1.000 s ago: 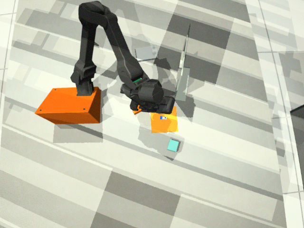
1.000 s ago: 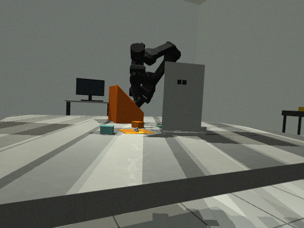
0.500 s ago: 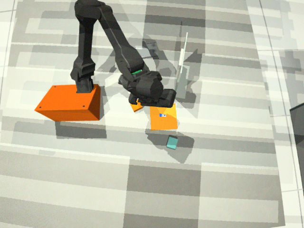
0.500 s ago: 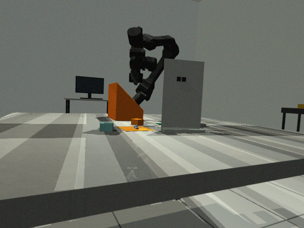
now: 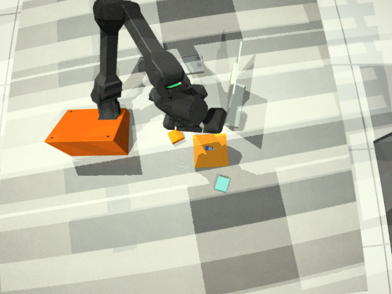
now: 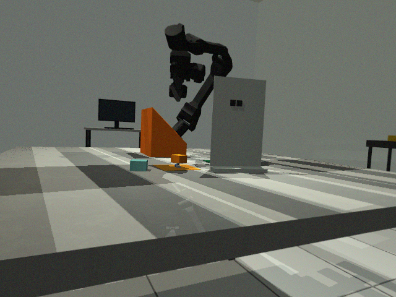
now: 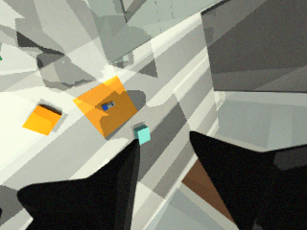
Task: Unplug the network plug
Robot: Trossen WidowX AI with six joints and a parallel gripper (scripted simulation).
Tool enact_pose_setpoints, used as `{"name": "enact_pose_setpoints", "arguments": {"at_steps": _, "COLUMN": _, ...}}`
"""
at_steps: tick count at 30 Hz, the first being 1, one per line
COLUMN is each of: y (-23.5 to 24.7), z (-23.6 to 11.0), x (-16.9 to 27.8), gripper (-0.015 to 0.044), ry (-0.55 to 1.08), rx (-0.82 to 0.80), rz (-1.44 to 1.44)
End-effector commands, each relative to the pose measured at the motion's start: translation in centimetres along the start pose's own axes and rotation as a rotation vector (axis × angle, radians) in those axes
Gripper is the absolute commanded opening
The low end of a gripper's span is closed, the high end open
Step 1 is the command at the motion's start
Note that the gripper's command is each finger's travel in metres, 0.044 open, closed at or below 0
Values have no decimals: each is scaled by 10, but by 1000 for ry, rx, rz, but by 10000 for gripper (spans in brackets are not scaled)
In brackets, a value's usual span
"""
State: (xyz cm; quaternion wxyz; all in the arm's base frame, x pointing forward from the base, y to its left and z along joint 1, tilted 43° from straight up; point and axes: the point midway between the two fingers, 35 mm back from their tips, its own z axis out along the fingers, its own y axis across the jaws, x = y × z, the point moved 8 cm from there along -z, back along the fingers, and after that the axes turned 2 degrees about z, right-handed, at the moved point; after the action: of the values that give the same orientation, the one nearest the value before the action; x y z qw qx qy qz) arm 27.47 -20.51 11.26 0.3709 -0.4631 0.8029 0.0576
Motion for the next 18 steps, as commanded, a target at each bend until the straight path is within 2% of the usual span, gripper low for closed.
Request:
{"name": "enact_pose_setpoints", "arguments": {"at_steps": 1, "y": -1, "z": -1, "x": -1, "gripper": 340, "ry": -6, "rx": 2, "rz": -3}}
{"name": "enact_pose_setpoints", "arguments": {"at_steps": 5, "y": -1, "z": -1, "x": -1, "gripper": 440, "ry": -6, "rx": 2, "rz": -3}}
{"name": "enact_pose_setpoints", "arguments": {"at_steps": 18, "y": -1, "z": -1, "x": -1, "gripper": 440, "ry": -6, "rx": 2, "rz": -3}}
